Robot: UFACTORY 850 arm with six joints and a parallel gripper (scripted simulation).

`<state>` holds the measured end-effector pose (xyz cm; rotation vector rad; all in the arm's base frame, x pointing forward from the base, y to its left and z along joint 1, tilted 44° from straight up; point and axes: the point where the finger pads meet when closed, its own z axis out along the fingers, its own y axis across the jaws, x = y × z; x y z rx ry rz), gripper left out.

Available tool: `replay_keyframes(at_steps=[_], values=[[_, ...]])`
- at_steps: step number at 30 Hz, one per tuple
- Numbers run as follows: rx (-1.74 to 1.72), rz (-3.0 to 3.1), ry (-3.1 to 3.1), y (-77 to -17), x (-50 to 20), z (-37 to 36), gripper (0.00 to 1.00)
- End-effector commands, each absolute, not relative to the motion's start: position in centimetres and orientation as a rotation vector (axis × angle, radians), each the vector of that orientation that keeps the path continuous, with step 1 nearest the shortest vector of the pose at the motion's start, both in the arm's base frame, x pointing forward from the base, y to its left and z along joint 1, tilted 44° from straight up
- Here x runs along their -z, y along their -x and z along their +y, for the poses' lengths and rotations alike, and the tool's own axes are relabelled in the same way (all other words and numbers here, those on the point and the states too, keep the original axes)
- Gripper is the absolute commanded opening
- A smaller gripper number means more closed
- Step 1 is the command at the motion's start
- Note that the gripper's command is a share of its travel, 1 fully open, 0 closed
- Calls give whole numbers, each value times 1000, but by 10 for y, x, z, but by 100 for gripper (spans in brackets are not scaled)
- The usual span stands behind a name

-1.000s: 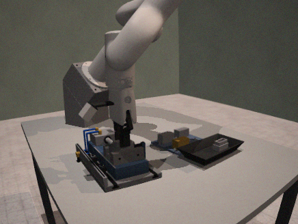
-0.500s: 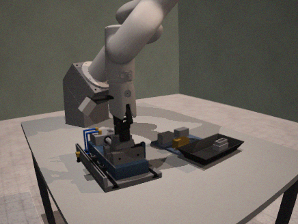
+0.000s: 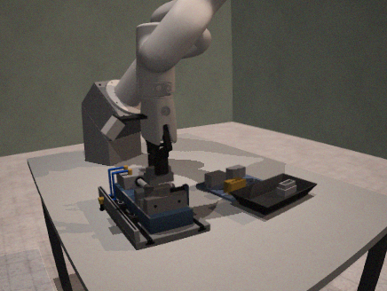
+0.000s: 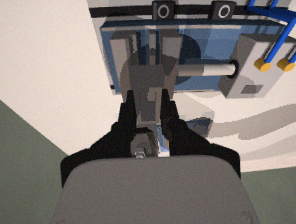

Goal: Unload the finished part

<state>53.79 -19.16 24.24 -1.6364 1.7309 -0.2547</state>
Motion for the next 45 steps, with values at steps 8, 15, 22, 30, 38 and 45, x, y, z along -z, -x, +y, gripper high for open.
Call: replay_keyframes(at_steps=[8, 15, 22, 30, 38, 45], values=[[256, 1731, 1636, -535, -247, -194, 0], [256, 1730, 1643, -537, -250, -187, 0], [259, 1718, 1691, -553, -280, -125, 0], [273, 1698, 1725, -561, -310, -63, 0], [296, 1669, 1743, -559, -344, 4, 0], [313, 1640, 1744, -552, -370, 54, 0]])
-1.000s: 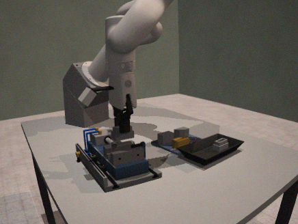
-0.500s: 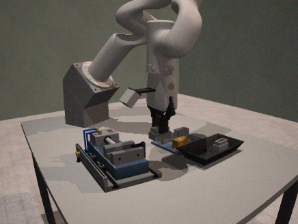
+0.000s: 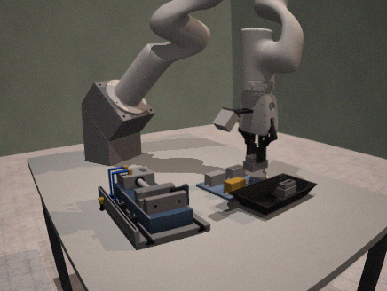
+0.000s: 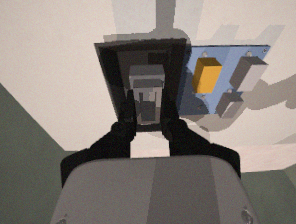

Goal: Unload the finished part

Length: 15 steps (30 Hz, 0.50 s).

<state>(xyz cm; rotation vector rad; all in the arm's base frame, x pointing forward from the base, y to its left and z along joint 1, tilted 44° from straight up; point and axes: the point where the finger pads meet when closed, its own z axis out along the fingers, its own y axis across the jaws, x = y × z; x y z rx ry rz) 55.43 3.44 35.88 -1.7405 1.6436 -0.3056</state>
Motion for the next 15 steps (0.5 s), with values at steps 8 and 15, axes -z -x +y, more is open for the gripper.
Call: replay_keyframes(at_steps=[8, 15], values=[[317, 1632, 1743, -549, -376, 66, 0], [317, 1632, 1743, -549, -376, 66, 0]])
